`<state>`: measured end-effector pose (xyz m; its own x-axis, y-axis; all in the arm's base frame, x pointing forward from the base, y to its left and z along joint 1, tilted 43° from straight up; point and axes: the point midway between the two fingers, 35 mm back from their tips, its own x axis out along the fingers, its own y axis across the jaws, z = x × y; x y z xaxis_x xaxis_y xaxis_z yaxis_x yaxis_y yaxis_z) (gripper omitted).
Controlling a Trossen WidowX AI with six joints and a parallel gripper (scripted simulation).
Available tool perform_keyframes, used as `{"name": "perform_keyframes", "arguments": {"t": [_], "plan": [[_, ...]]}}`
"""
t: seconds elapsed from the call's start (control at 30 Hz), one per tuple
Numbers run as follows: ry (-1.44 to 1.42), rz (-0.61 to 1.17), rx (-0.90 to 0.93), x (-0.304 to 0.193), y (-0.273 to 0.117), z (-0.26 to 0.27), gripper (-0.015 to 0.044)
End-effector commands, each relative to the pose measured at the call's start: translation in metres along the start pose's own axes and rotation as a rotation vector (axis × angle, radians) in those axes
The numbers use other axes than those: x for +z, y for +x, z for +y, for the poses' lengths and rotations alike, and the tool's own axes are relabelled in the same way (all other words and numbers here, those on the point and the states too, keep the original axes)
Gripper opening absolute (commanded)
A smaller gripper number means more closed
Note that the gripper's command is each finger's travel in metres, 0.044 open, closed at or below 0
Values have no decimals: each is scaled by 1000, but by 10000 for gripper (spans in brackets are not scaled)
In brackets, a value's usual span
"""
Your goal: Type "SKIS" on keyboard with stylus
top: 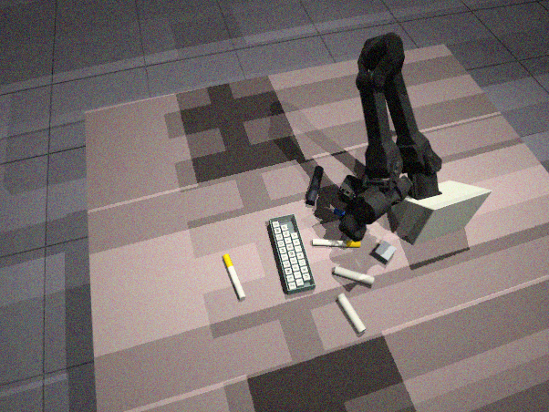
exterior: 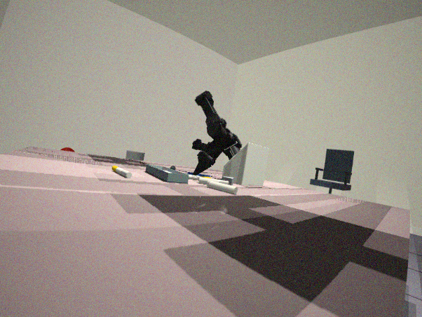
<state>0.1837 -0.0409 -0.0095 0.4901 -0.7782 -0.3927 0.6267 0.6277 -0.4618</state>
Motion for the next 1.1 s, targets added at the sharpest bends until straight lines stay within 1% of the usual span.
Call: {"name": "perform_keyframes", "arguments": {"t": [0.0, 0.03, 0.17, 0.4, 0.63, 1.07], "plan": [[-8, -3, -5, -1, 2, -2, 150], [-8, -3, -5, -1, 2, -2, 150], [-1, 0, -1, -1, 1, 0, 45], [-1, 0, -1, -1, 1, 0, 0], [-1, 3, 2, 1, -2, 1, 0], [-2, 8, 7, 14, -28, 4, 0]]}}
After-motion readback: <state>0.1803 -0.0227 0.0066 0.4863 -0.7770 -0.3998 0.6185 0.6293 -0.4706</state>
